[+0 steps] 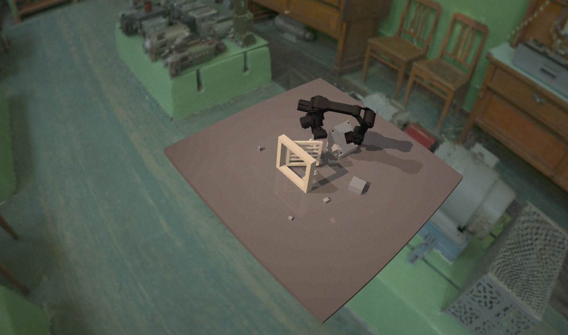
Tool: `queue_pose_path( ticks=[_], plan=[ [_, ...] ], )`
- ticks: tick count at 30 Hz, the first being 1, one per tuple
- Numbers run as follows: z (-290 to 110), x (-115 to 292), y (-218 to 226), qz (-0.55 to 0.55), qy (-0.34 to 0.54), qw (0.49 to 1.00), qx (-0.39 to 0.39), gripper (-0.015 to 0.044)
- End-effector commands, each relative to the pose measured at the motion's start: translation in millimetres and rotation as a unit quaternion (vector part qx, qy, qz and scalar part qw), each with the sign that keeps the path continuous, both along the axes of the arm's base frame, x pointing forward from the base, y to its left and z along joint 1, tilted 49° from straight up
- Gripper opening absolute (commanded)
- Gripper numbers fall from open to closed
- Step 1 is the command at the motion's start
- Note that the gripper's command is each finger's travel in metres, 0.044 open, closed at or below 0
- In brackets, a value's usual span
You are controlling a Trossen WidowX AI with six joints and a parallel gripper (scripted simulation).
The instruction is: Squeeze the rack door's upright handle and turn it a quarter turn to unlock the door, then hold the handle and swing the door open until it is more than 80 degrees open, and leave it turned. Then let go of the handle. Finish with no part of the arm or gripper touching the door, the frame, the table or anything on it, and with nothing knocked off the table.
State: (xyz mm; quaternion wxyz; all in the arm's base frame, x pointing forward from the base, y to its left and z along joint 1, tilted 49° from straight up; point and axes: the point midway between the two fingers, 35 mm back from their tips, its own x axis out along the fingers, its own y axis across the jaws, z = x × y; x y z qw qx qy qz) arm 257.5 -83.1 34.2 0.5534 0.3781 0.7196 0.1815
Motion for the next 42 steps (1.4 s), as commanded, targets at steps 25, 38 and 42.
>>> queue_pose_path(
  ticks=[25,38,42],
  plan=[
    [-53.9,7.7,-48.1,0.164,-0.186,0.969,0.022,0.0020],
    [-71.0,17.4,-62.5,0.214,-0.242,0.946,0.028,0.0020],
    [-71.0,17.4,-62.5,0.214,-0.242,0.946,0.028,0.0020]
  ],
)
